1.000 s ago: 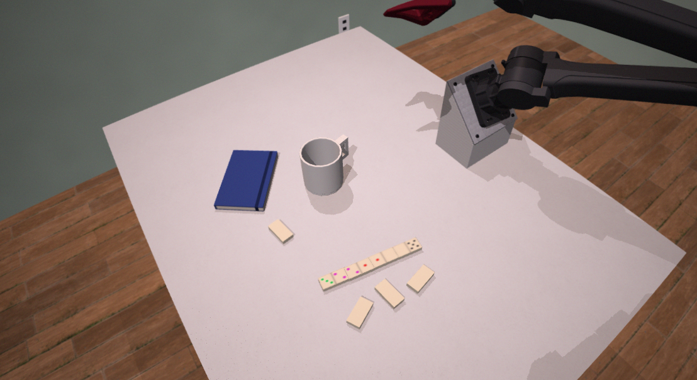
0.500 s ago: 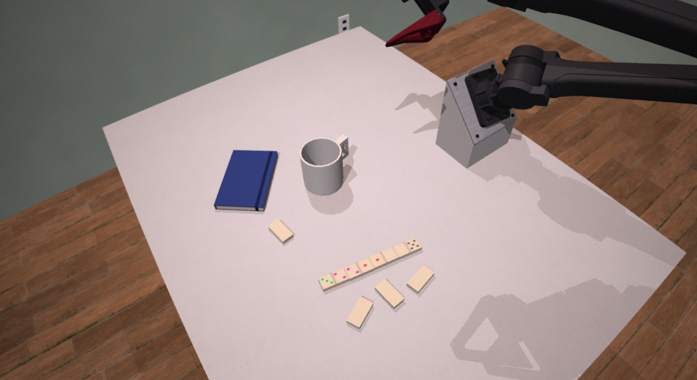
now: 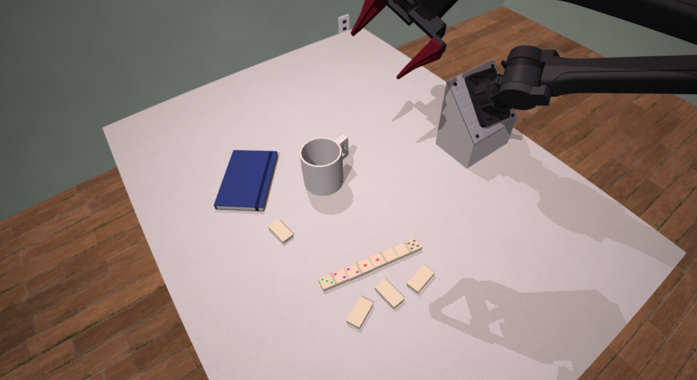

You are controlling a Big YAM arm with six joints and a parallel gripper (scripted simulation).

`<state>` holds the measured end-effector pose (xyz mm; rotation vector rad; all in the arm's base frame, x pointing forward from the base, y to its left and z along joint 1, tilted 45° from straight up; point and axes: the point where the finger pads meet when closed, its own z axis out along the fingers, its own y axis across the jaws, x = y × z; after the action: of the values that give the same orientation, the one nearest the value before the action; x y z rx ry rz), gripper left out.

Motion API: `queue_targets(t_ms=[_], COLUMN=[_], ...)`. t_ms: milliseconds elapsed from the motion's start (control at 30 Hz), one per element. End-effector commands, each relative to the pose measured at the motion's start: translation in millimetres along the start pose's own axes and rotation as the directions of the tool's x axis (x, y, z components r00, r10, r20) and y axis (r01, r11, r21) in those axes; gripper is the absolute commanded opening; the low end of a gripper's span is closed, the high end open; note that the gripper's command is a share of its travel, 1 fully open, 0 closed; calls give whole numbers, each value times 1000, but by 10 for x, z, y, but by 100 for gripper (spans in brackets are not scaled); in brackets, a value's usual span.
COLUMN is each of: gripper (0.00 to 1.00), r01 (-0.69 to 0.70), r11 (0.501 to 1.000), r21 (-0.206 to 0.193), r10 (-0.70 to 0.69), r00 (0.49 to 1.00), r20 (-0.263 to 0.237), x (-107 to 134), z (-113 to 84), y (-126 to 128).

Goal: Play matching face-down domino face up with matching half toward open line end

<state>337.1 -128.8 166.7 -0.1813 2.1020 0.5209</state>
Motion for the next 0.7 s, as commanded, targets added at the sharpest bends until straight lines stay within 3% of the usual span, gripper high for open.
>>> queue_targets(t_ms=[0, 100, 333, 367, 533, 667], gripper=[100, 100, 100, 100, 100, 100], r01=[129, 144, 144, 34, 48, 34], r11=[984, 965, 965, 973, 916, 850], r21=[-119, -219, -219, -230, -399, -525], r10=[-144, -195, -195, -102, -233, -348], r00=[982, 953, 953, 951, 872, 785], r20=[-125, -232, -232, -290, -430, -513], x=[-134, -44, -44, 223, 361, 472], z=[129, 255, 255, 355, 569, 740], y=[-8, 74, 74, 178, 291, 381])
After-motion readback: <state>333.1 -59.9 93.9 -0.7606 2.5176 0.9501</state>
